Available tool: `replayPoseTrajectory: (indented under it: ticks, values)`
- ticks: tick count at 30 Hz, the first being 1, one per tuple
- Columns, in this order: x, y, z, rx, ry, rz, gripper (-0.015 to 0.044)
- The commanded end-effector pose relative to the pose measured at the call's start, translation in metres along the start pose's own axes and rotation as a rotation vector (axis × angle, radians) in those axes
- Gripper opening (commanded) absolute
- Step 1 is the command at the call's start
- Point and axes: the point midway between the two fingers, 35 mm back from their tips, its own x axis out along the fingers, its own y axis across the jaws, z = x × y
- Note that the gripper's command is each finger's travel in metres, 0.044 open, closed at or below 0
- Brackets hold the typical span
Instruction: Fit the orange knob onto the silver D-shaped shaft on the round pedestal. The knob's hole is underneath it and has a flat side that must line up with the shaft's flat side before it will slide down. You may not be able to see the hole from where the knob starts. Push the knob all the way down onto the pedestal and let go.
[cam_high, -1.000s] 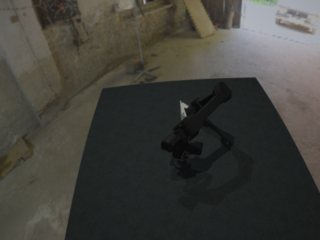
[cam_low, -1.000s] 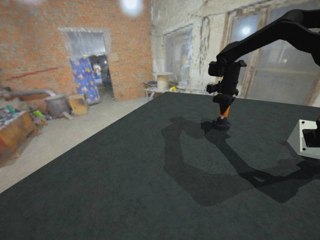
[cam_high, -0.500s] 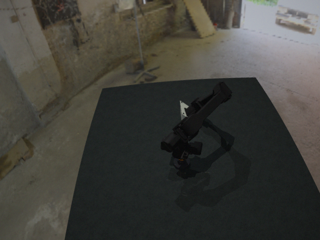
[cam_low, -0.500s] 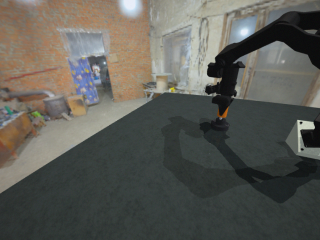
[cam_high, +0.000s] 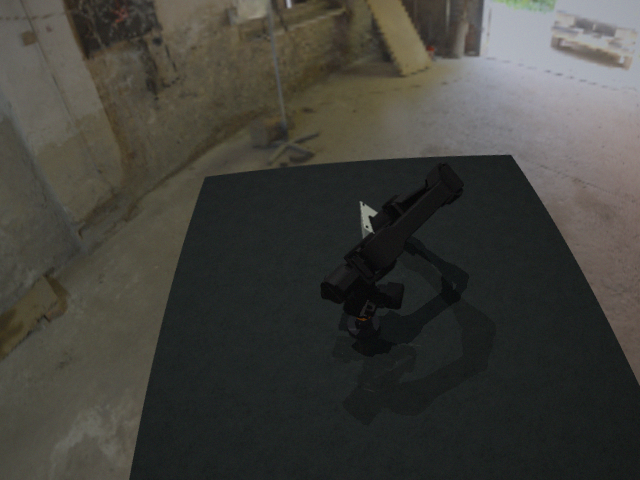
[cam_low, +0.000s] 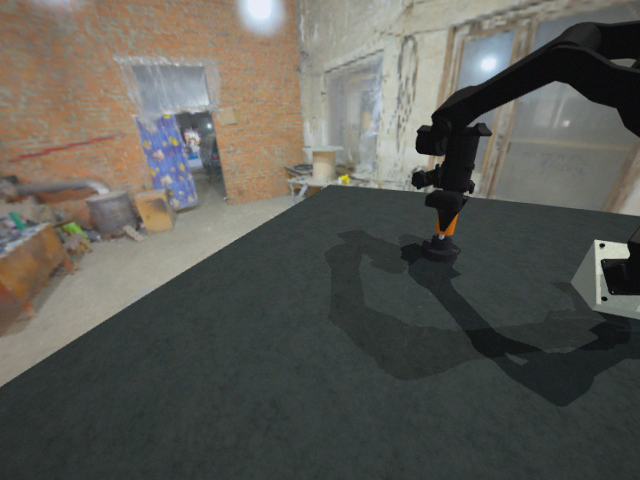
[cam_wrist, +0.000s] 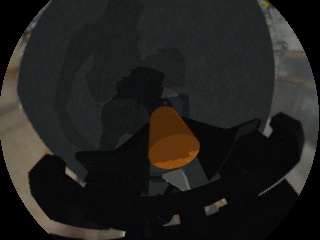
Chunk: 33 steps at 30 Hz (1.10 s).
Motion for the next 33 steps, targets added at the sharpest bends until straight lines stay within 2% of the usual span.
replayPoseTrajectory:
  ticks: [1,9,33]
  values:
    - [-0.0042,0.0002,0.0011,-0.005,-0.004,-0.003,0.0]
    - [-0.0046,0.0013,0.0039,-0.214,-0.004,-0.003,0.0]
    - [-0.0028,0.0001,0.0006,-0.214,-0.003,-0.003,0.0]
